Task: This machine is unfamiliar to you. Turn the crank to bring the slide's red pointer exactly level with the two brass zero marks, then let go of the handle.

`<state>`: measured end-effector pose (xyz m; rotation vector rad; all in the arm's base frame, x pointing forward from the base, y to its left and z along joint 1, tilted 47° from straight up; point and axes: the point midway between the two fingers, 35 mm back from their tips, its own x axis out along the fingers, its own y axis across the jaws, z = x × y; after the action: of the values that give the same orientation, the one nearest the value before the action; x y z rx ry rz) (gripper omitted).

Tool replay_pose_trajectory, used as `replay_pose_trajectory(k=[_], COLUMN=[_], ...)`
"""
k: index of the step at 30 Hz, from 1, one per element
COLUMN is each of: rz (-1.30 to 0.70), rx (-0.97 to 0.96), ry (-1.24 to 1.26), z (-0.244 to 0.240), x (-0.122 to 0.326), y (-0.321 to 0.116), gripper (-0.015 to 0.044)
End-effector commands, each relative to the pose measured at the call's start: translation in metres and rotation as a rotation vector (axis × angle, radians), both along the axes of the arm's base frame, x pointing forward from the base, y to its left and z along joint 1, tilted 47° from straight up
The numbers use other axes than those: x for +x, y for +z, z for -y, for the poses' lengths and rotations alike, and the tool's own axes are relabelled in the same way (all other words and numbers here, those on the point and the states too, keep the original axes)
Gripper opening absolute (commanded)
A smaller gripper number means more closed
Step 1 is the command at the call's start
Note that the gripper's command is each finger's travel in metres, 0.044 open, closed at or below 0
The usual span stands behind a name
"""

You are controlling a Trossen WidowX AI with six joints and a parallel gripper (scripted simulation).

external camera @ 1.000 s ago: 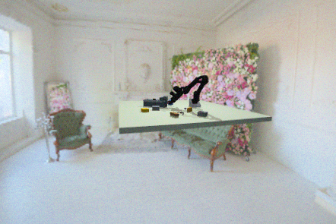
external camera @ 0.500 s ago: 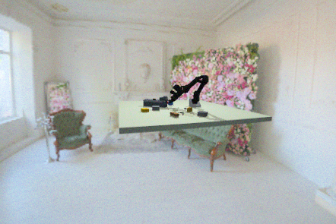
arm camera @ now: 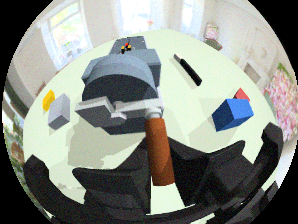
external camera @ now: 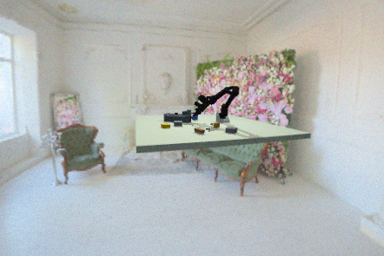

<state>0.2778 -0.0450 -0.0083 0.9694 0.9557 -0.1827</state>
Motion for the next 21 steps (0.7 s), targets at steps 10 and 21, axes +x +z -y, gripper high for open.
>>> replay_pose_trajectory(k=[10,21], rz=[0.006,0.006], rx=[-0.006,-0.006], ry=[-0.010,-0.010], z=[0.010,0.011], x=[0.002,0.006], y=[0.016,0.025], gripper=[0.0000,0.0000])
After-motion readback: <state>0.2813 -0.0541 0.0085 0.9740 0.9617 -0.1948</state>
